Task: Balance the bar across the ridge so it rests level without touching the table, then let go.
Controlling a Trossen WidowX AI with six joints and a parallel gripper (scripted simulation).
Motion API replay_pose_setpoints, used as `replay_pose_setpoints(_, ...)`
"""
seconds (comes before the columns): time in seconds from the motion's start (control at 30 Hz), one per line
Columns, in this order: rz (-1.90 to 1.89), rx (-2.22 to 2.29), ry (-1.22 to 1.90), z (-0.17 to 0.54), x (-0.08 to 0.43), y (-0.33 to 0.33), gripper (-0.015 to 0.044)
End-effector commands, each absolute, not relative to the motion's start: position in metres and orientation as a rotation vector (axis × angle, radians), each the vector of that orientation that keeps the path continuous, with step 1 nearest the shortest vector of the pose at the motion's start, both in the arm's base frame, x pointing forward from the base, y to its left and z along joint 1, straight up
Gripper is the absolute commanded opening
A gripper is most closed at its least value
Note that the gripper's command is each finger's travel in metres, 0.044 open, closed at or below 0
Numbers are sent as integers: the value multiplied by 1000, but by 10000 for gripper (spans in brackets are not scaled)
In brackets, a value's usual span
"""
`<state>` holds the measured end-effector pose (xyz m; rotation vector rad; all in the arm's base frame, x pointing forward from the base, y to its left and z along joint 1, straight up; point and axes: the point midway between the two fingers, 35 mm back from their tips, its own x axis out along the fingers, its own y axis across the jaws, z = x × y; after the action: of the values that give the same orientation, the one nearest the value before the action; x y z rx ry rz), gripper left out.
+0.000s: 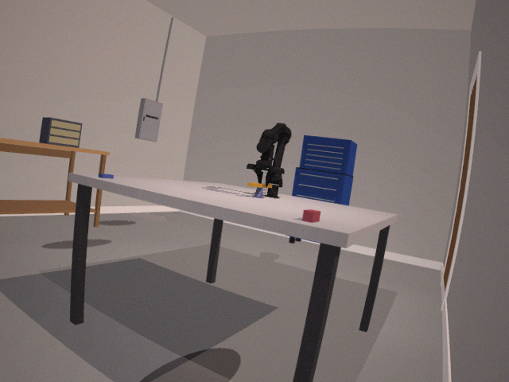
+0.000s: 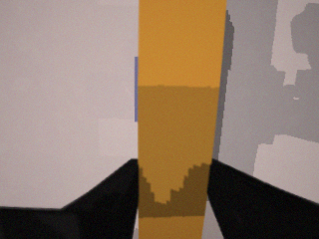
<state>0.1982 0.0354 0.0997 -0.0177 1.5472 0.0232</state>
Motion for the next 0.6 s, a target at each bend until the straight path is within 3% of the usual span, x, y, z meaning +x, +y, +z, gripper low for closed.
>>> replay_pose_setpoints(0.0,23,-18,1547,100,198,35,0)
replay_pose_setpoints(0.33,23,-18,1547,100,198,35,0)
replay_pose_setpoints(0.57,23,-18,1547,100,198,35,167)
